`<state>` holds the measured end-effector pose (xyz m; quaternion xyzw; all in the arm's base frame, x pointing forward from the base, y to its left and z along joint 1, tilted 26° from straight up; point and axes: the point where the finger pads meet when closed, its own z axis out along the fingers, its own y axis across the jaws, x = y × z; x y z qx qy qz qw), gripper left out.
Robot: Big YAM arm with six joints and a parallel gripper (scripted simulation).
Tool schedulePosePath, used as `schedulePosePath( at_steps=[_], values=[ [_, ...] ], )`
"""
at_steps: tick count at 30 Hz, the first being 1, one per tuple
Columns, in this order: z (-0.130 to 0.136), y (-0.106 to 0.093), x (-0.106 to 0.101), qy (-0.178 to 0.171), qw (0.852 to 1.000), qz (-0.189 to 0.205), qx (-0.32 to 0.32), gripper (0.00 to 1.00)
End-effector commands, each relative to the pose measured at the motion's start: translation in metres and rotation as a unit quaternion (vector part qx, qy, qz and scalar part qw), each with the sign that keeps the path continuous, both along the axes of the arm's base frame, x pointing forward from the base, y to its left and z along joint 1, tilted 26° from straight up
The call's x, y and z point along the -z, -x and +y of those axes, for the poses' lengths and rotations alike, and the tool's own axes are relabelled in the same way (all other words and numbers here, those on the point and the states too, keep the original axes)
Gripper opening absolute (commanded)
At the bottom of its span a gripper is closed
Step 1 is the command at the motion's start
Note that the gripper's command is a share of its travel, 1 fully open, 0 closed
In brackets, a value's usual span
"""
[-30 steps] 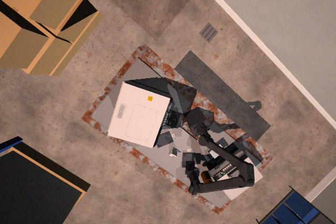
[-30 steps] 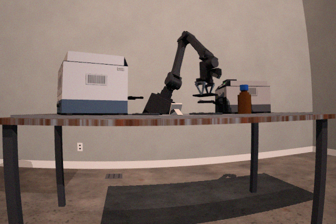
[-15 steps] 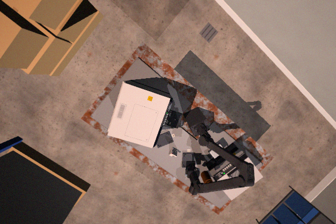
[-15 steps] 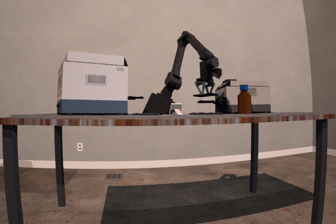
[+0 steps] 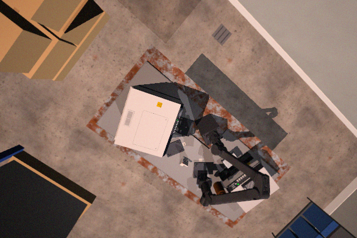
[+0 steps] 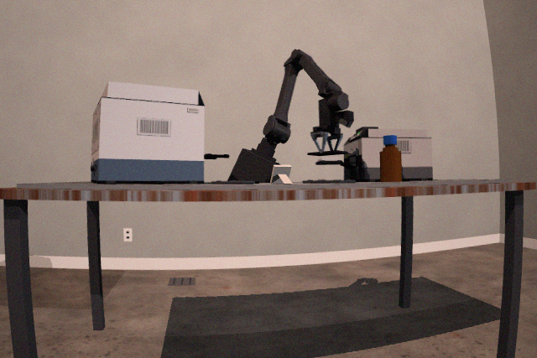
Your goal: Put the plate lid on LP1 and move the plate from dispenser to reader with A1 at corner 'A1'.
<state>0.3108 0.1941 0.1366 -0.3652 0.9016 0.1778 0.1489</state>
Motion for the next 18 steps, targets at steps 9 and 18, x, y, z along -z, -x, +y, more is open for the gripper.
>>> schedulePosePath(
  at_steps=[9, 18],
  values=[
    [0.008, -0.017, -0.02, -0.008, 1.0, -0.015, -0.012, 0.86],
    [0.003, -0.011, -0.009, -0.008, 1.0, -0.007, -0.005, 0.86]
  ],
)
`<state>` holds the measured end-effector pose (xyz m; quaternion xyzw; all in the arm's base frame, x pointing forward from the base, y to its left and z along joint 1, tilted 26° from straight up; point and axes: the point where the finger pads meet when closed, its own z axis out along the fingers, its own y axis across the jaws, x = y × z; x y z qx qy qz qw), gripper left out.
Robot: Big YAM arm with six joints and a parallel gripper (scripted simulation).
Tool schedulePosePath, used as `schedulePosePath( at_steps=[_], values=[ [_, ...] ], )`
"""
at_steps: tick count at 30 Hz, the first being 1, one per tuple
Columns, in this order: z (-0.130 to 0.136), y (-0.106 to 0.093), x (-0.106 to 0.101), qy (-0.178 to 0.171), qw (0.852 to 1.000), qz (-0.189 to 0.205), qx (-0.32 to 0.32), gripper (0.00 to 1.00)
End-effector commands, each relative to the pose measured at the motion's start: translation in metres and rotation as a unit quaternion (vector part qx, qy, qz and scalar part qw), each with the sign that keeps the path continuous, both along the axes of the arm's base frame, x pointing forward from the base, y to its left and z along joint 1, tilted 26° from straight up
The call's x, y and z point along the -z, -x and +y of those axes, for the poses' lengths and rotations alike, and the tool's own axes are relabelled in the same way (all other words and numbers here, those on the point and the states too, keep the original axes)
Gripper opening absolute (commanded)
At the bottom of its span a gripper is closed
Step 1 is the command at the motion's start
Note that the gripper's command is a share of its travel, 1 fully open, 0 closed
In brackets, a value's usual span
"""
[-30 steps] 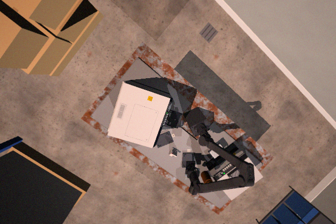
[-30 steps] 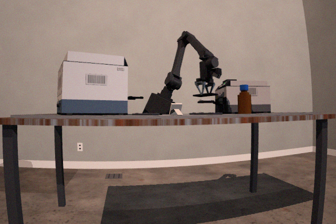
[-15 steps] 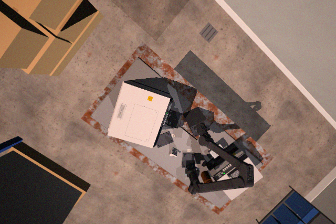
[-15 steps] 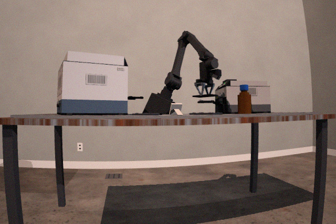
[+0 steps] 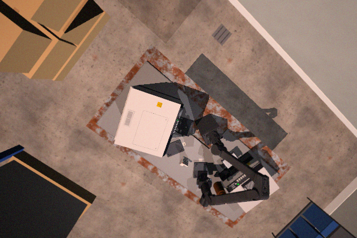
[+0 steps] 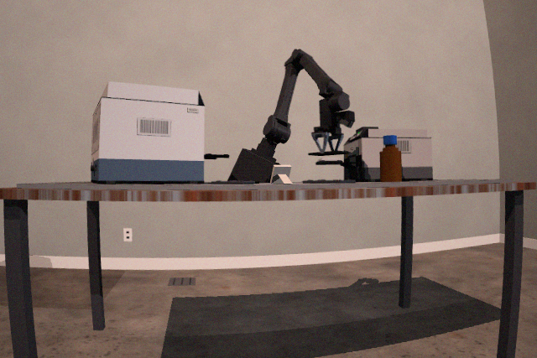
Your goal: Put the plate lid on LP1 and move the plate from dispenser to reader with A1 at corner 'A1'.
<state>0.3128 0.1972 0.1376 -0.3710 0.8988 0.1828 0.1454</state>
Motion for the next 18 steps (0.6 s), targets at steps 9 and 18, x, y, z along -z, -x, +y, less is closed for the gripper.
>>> schedulePosePath(
  at_steps=[9, 18],
  values=[
    [0.001, -0.003, -0.004, -0.005, 1.0, -0.012, 0.011, 0.86],
    [0.008, -0.002, 0.003, -0.002, 1.0, -0.003, -0.003, 0.86]
  ],
)
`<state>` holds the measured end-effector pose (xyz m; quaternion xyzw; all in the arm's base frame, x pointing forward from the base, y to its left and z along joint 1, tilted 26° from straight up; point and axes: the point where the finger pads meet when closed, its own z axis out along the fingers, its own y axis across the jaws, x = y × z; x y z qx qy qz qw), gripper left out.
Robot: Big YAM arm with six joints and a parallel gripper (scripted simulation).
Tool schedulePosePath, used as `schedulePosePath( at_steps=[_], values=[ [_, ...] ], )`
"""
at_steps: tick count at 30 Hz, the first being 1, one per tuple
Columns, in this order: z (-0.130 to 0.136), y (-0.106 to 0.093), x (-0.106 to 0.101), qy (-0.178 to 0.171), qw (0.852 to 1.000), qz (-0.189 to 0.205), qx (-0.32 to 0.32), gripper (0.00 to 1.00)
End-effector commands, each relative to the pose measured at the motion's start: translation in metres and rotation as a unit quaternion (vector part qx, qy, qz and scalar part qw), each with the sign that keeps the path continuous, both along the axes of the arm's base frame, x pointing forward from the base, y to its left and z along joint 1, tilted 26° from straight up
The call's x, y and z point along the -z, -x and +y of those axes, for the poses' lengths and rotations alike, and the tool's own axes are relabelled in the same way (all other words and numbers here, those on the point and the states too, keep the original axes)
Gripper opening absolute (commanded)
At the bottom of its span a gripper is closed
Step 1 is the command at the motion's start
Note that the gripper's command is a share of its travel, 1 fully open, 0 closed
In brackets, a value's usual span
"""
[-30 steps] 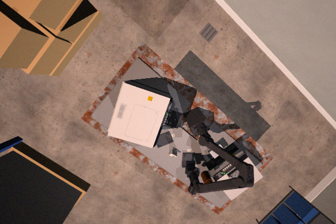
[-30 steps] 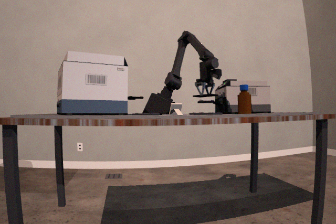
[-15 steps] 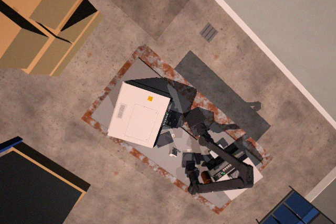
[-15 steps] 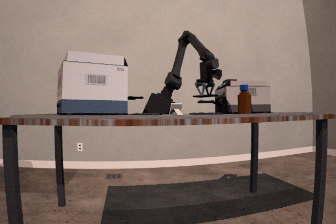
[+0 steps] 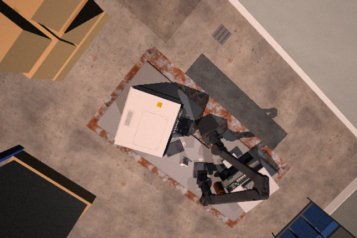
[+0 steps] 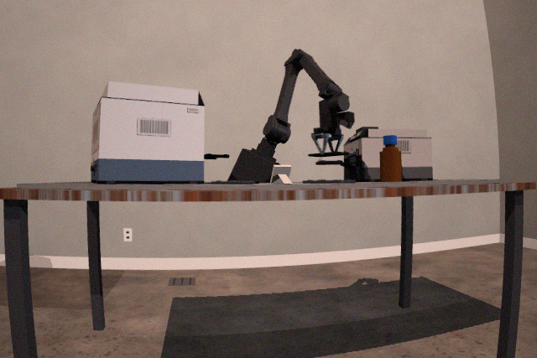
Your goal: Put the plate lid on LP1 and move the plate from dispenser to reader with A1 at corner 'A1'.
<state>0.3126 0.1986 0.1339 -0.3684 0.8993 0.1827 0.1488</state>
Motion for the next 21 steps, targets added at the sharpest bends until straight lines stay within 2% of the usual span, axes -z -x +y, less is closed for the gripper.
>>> schedulePosePath(
  at_steps=[1, 10, 21],
  values=[
    [0.008, -0.004, -0.002, -0.001, 1.0, -0.003, -0.007, 0.86],
    [0.013, -0.011, -0.006, -0.006, 1.0, -0.012, -0.008, 0.86],
    [0.01, -0.001, 0.013, 0.001, 1.0, 0.005, -0.001, 0.86]
  ],
)
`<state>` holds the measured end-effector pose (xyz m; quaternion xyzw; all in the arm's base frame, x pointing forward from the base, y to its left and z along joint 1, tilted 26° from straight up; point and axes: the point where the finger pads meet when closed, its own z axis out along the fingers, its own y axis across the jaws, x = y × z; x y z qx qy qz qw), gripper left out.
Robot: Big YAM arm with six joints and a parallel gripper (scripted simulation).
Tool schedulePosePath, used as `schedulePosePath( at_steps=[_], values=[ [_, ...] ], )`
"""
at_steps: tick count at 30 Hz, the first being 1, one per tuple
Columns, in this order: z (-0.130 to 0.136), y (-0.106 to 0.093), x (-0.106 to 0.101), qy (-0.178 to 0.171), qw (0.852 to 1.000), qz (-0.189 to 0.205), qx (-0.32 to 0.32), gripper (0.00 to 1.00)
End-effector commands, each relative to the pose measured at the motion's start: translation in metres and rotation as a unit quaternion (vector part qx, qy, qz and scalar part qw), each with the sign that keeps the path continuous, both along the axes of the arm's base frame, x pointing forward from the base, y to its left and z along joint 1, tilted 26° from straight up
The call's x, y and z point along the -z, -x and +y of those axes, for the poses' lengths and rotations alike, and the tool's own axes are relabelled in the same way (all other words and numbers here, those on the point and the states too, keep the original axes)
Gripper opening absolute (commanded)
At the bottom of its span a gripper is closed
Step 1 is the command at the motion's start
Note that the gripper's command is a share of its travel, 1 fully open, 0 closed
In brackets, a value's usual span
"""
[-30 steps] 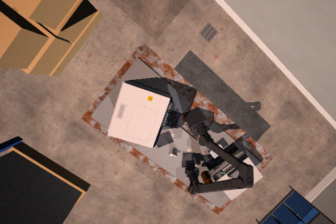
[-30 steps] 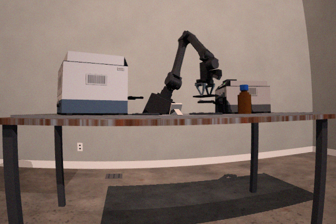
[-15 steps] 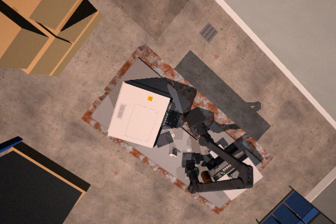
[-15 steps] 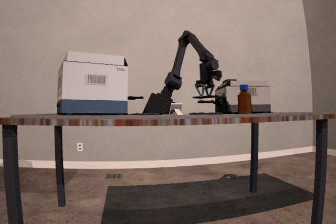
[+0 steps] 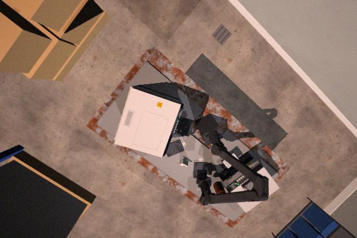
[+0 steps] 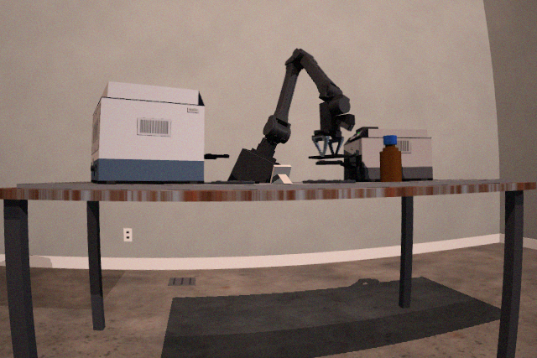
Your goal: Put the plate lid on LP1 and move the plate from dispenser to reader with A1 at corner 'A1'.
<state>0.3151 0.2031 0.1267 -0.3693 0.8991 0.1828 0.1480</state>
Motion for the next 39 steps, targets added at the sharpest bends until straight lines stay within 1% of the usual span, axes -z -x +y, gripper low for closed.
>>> schedulePosePath(
  at_steps=[1, 8, 12, 15, 18, 23, 27, 32, 36, 39],
  values=[
    [0.005, 0.002, 0.007, 0.001, 1.0, 0.005, 0.0, 0.86],
    [0.01, -0.001, 0.011, -0.001, 1.0, 0.001, 0.0, 0.86],
    [0.007, 0.0, 0.012, 0.0, 1.0, 0.002, 0.004, 0.86],
    [0.009, 0.0, 0.018, 0.001, 1.0, 0.004, 0.003, 0.86],
    [0.013, -0.004, 0.015, -0.002, 1.0, -0.002, 0.001, 0.86],
    [0.016, -0.002, 0.019, -0.002, 1.0, -0.002, -0.001, 0.86],
    [0.015, -0.003, 0.022, -0.002, 1.0, -0.001, 0.002, 0.86],
    [0.006, -0.002, 0.024, 0.004, 1.0, 0.005, 0.003, 0.86],
    [0.004, 0.0, 0.024, 0.007, 1.0, 0.008, 0.001, 0.86],
    [0.006, -0.002, 0.028, 0.006, 1.0, 0.009, 0.005, 0.86]
  ],
)
